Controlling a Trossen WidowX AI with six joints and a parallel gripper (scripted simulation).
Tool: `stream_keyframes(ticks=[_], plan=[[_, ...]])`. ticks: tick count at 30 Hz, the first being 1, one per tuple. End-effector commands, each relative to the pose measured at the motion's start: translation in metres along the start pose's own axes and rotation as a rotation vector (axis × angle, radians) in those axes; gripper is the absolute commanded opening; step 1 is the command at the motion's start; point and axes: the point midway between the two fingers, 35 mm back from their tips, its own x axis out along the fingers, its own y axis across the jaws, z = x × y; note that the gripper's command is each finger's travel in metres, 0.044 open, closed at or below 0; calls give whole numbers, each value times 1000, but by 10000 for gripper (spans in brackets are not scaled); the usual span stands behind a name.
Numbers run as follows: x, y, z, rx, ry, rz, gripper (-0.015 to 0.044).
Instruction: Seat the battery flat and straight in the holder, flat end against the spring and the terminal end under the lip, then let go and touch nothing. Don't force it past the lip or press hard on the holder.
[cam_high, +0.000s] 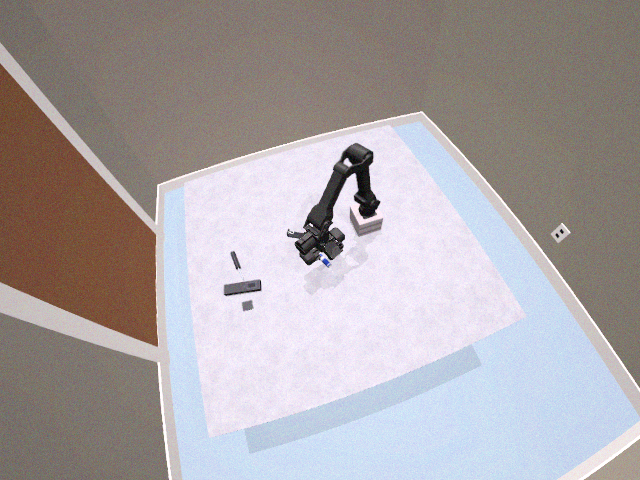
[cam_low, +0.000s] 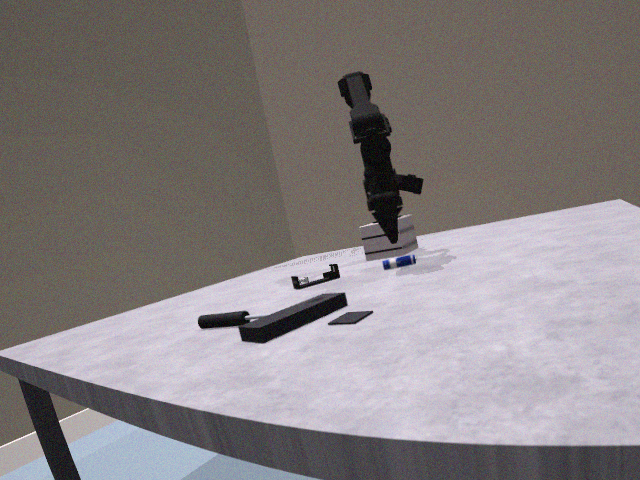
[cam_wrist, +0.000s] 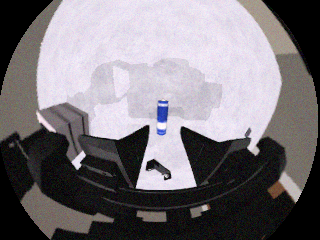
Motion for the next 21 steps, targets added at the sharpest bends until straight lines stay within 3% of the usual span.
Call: stream_keyframes(ticks=[1, 21], plan=[[7, 1, 1, -7, -1, 9, 223], [40, 1, 1, -7, -1, 9, 223]])
